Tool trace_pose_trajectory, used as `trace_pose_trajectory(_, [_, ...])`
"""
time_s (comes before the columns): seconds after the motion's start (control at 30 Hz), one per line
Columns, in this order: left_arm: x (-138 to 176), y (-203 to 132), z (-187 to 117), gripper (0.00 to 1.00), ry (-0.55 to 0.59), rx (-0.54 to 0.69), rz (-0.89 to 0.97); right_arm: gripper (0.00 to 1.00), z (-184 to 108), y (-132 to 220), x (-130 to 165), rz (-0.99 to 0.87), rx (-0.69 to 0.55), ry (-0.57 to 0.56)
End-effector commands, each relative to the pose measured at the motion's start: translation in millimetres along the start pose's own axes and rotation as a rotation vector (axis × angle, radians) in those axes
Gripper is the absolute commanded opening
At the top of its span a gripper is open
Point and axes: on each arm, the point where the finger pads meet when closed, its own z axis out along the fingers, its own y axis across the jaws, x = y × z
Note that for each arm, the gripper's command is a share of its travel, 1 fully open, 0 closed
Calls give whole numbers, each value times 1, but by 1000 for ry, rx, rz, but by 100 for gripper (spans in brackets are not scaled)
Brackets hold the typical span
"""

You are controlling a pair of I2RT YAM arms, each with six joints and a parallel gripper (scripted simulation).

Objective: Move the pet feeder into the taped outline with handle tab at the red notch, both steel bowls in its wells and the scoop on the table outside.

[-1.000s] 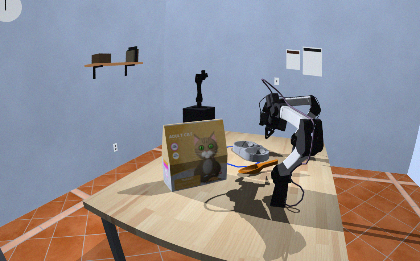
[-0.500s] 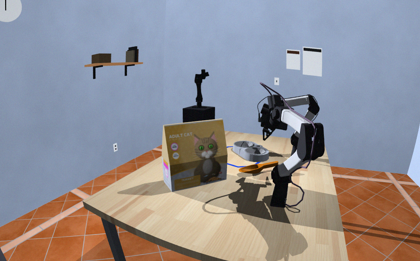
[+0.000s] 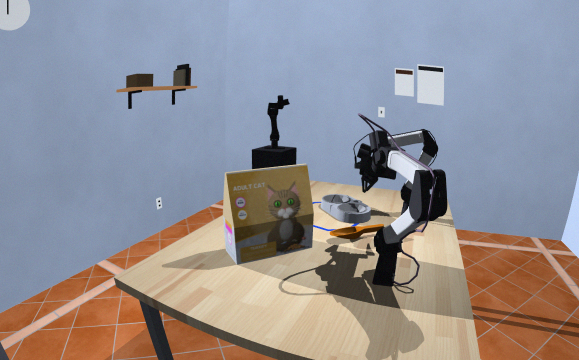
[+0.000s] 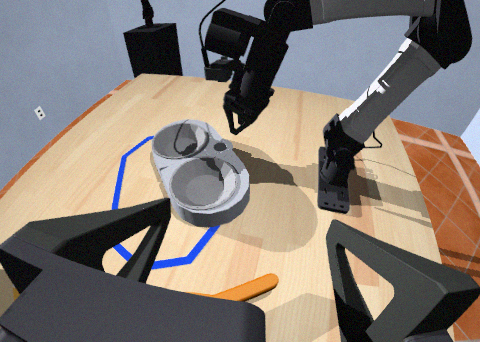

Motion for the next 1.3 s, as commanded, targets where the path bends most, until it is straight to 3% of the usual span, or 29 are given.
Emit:
trace_pose_trajectory(0.0, [-5, 3, 2, 100, -32, -20, 7, 37, 5, 1, -9, 228, 5, 63])
trace_pose_trajectory(0.4, [-5, 3, 2, 100, -32, -20, 7, 37, 39, -5, -17, 578, 92, 254])
trace_pose_trajectory(0.53, [-5, 3, 2, 100, -32, -20, 7, 37, 47, -5, -23, 588, 90, 251])
trace_pose_trajectory(0.63, [-5, 3, 2, 100, -32, -20, 7, 37, 57, -7, -8, 582, 114, 296])
trace_pose_trajectory(1.13, [-5, 3, 2, 100, -32, -20, 7, 37, 74, -6, -15, 591, 103, 268])
trace_pose_trajectory(1.2, [-5, 3, 2, 100, -32, -20, 7, 22, 72, -7, -14, 589, 104, 257])
trace_pose_trajectory(1.27, [-5, 3, 2, 100, -32, -20, 7, 22, 72, -7, -14, 589, 104, 257])
